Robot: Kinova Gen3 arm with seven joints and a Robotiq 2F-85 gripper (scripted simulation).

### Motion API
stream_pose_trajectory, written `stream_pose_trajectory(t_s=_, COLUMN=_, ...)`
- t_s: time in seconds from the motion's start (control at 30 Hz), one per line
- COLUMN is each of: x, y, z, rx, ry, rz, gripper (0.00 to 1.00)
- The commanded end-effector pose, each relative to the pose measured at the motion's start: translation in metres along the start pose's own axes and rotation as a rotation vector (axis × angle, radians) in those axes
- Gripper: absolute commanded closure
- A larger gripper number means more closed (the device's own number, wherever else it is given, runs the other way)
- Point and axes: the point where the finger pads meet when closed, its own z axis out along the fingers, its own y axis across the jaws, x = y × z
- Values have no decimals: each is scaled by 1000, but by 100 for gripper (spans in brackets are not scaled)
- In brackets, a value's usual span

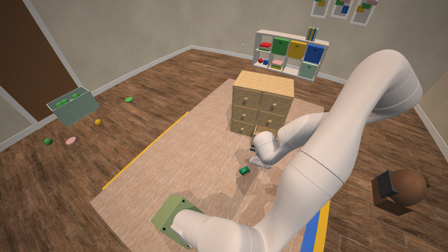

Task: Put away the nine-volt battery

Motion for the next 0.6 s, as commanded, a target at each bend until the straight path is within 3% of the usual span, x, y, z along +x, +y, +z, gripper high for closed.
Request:
stream_pose_trajectory(t_s=0.0, x=0, y=0, z=0, rx=4, ry=-1, rz=2, gripper=100)
stream_pose_trajectory(t_s=0.57, x=1, y=0, z=-1, rx=3, ry=0, rz=7, gripper=100)
